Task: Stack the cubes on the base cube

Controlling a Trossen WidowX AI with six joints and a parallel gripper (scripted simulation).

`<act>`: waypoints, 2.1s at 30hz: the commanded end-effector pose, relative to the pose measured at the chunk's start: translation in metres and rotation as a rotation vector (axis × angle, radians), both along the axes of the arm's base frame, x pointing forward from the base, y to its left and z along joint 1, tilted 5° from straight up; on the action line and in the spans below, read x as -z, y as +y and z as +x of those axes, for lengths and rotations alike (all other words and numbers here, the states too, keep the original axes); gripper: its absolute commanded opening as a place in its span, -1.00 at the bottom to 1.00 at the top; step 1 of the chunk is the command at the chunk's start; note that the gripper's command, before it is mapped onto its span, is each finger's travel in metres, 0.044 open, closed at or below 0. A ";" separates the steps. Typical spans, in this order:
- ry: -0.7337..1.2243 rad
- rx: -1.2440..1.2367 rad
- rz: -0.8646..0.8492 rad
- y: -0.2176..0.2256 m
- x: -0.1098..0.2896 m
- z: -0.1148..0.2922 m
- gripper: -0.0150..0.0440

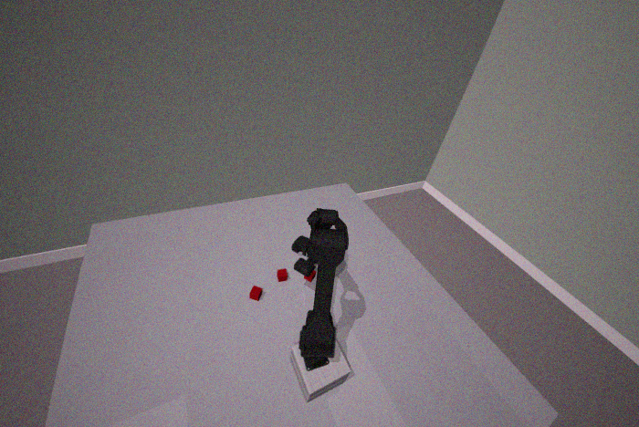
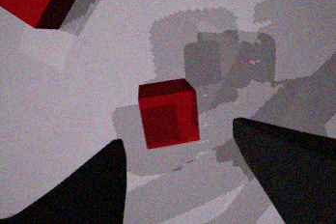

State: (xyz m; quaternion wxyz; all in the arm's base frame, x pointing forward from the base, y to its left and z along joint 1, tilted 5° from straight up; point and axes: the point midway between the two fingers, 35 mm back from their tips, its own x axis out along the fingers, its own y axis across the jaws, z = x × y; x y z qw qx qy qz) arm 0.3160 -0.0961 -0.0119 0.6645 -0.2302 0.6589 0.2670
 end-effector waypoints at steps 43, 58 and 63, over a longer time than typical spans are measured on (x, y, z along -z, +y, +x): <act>0.009 0.005 -0.001 0.000 0.015 0.001 -0.14; 0.009 0.005 -0.002 -0.003 -0.032 0.003 -0.14; 0.009 0.005 -0.002 -0.003 -0.048 0.002 -0.14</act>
